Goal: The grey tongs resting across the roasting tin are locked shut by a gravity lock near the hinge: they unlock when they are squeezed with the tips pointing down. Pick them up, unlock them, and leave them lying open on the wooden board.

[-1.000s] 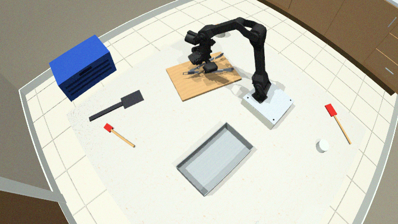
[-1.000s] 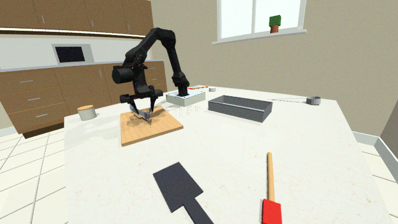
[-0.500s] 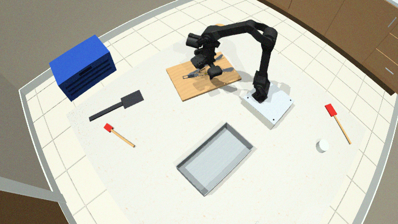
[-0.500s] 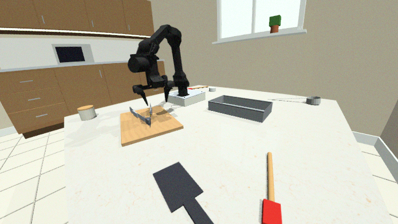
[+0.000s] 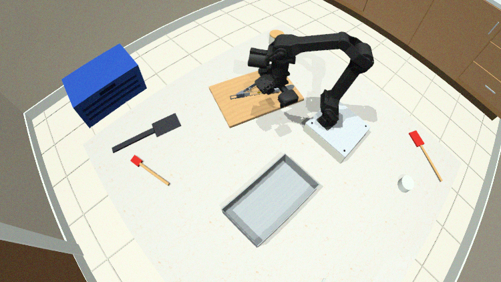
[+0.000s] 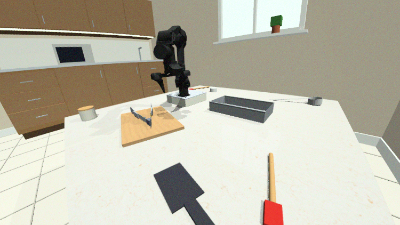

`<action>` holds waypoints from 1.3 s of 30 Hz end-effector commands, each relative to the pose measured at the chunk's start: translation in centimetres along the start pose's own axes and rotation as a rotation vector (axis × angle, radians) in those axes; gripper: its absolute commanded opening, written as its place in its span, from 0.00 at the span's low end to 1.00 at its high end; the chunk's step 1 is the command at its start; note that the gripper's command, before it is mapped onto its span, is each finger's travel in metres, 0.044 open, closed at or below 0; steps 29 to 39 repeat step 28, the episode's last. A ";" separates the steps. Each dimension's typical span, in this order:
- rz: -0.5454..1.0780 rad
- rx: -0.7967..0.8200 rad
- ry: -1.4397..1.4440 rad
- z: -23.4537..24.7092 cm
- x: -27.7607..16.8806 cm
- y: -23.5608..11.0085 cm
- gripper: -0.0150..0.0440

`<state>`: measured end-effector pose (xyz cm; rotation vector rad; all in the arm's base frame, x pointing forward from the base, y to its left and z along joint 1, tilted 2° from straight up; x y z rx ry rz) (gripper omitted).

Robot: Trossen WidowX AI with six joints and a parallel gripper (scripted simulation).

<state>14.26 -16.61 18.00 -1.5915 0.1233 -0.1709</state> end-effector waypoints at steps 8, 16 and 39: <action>-0.018 -0.014 -0.002 0.0 -0.2 -4.8 1.00; -0.018 -0.014 -0.002 0.0 -0.2 -4.8 1.00; -0.018 -0.014 -0.002 0.0 -0.2 -4.8 1.00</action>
Point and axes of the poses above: the point midway between the two fingers, 35 mm back from their tips, its own y axis out along the fingers, its own z axis across the jaws, x = y × z, the point moved 6 cm from there along -y, back along the fingers, and after that the axes turned 1 degree about -y, right-handed, at the moved point
